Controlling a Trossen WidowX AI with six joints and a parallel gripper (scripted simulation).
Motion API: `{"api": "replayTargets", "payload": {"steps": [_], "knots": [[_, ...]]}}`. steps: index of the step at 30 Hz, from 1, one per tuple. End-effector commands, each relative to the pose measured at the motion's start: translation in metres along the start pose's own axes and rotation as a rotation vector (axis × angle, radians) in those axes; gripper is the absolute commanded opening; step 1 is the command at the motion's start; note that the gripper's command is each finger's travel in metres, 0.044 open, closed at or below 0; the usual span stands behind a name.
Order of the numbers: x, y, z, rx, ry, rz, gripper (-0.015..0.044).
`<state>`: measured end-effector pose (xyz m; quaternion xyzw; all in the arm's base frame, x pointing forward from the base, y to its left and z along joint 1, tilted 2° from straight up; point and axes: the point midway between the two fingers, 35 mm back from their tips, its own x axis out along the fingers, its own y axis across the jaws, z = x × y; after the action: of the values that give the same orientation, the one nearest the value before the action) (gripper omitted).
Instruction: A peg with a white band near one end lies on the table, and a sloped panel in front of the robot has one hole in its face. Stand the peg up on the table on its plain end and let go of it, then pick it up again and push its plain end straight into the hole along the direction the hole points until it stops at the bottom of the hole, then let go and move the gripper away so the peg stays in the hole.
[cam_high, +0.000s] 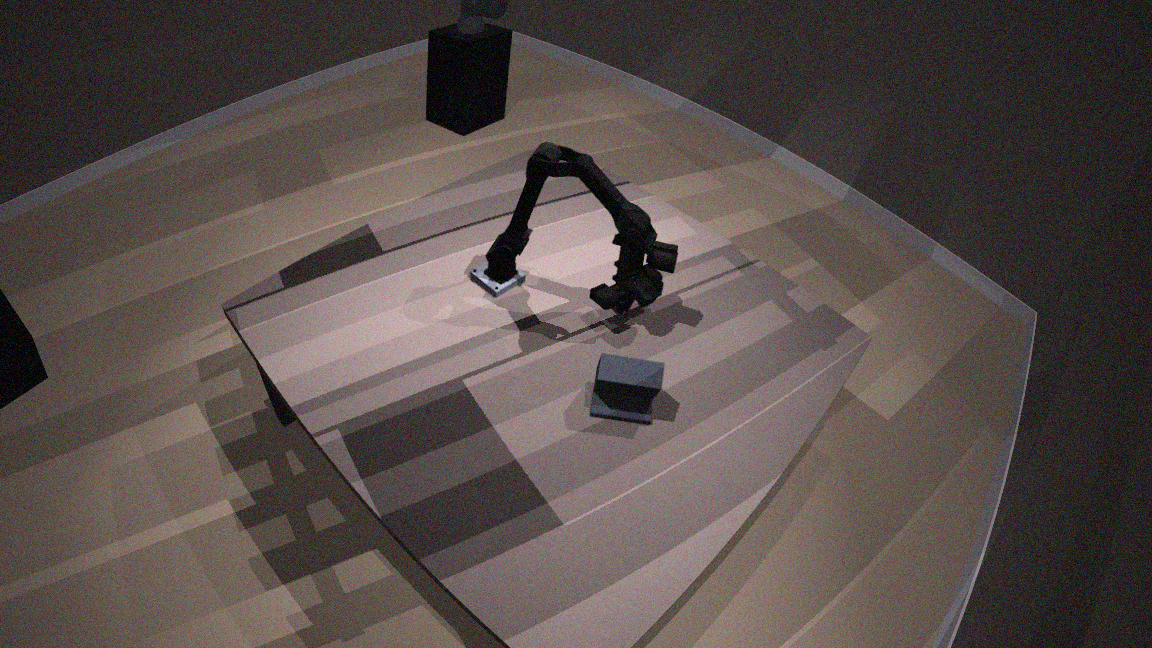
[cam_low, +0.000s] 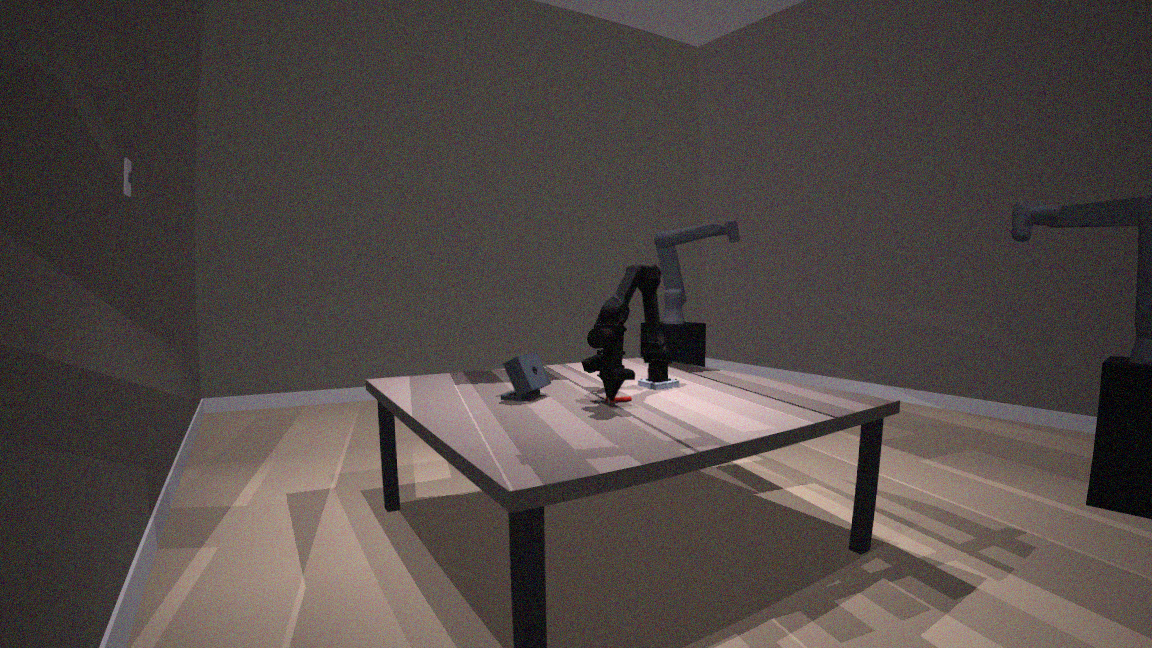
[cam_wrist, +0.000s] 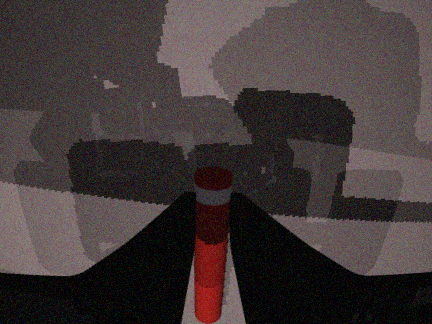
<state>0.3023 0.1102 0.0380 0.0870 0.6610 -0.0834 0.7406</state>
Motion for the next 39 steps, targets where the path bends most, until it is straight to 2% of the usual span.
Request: {"api": "replayTargets", "payload": {"steps": [1,39], "knots": [[-0.003,0.000,-0.002,0.001,-0.042,-0.004,0.0049],[-0.022,0.000,-0.018,0.002,-0.368,-0.004,0.0049]]}}
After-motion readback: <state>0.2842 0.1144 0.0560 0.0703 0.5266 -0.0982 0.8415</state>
